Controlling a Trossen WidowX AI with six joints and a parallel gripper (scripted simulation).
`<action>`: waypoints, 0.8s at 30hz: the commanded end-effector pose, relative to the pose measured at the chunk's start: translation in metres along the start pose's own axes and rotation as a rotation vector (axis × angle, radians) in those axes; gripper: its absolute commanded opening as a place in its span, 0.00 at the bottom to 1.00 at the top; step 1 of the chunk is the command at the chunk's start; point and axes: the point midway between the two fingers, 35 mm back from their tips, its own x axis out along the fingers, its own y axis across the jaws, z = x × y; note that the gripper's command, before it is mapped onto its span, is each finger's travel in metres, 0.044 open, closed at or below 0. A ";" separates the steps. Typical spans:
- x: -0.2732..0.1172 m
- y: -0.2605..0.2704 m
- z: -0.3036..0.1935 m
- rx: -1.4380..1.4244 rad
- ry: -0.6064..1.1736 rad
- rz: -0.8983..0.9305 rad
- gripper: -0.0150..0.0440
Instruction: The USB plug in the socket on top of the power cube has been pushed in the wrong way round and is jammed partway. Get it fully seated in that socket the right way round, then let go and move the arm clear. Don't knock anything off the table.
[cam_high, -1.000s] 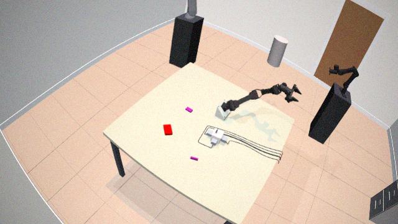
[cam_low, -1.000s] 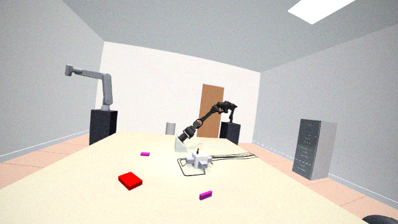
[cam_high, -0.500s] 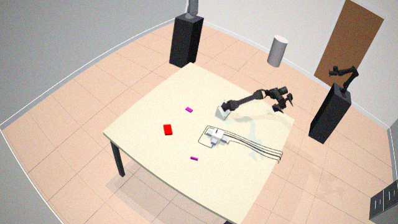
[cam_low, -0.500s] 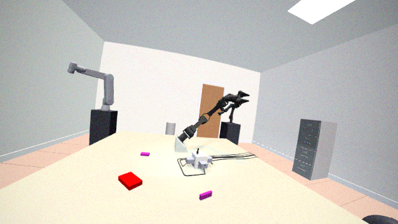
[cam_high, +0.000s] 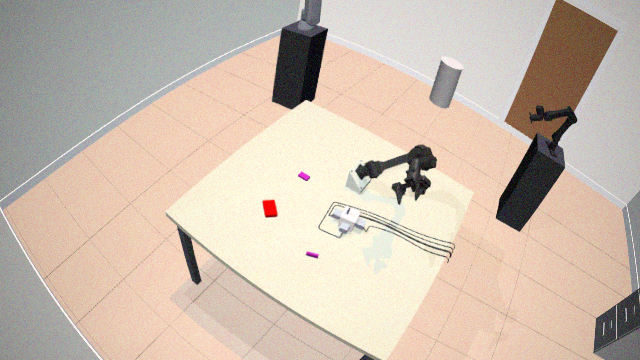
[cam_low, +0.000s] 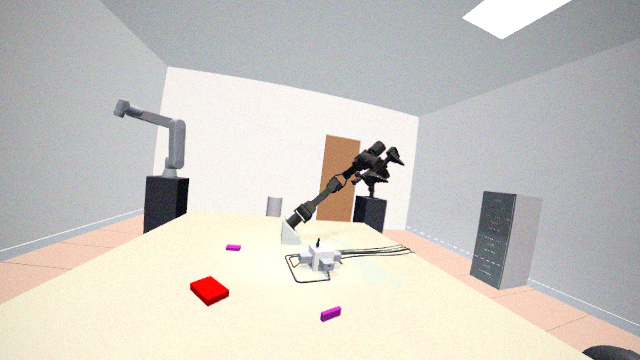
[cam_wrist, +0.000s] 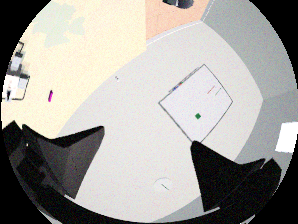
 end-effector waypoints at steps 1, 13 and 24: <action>0.023 0.068 -0.027 0.064 0.007 0.229 1.00; -0.010 0.302 -0.037 0.466 -0.243 1.087 1.00; -0.029 0.331 -0.026 0.603 -0.358 1.236 1.00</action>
